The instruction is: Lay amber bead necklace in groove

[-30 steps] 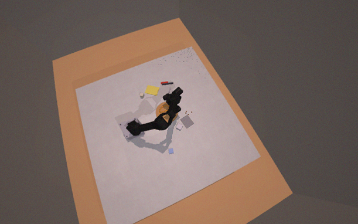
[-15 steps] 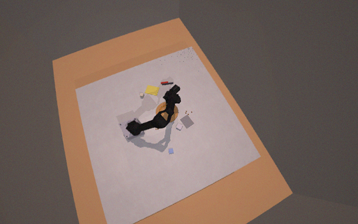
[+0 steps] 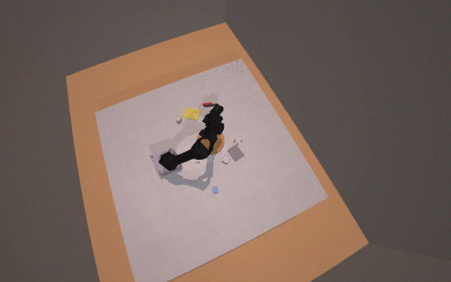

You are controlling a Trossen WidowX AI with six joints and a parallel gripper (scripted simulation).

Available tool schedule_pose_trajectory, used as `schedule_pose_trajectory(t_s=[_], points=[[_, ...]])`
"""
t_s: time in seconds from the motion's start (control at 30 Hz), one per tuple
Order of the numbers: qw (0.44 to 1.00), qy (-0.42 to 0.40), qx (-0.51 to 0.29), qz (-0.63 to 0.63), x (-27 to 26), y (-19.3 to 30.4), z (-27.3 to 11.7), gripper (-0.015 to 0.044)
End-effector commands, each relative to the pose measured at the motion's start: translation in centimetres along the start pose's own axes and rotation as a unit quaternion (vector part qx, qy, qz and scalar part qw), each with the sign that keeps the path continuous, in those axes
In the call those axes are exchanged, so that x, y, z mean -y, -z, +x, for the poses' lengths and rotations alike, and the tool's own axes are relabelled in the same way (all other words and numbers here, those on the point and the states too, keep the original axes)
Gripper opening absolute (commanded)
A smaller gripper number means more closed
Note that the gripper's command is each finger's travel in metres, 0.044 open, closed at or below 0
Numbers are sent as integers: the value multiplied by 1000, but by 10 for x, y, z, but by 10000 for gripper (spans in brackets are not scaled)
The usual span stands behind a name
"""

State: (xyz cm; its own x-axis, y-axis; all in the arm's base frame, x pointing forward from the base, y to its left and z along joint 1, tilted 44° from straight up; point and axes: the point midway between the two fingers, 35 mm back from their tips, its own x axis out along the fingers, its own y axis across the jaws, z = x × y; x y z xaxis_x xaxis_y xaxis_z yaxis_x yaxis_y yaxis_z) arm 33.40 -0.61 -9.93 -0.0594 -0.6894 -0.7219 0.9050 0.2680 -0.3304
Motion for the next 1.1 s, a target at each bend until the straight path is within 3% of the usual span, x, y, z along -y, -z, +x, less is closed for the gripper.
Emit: schedule_pose_trajectory(t_s=[0.0, 1.07], points=[[994, 8, -4, 109, 6, 11, -1, 120], [994, 6, -3, 110, 5, 11, 27, 120]])
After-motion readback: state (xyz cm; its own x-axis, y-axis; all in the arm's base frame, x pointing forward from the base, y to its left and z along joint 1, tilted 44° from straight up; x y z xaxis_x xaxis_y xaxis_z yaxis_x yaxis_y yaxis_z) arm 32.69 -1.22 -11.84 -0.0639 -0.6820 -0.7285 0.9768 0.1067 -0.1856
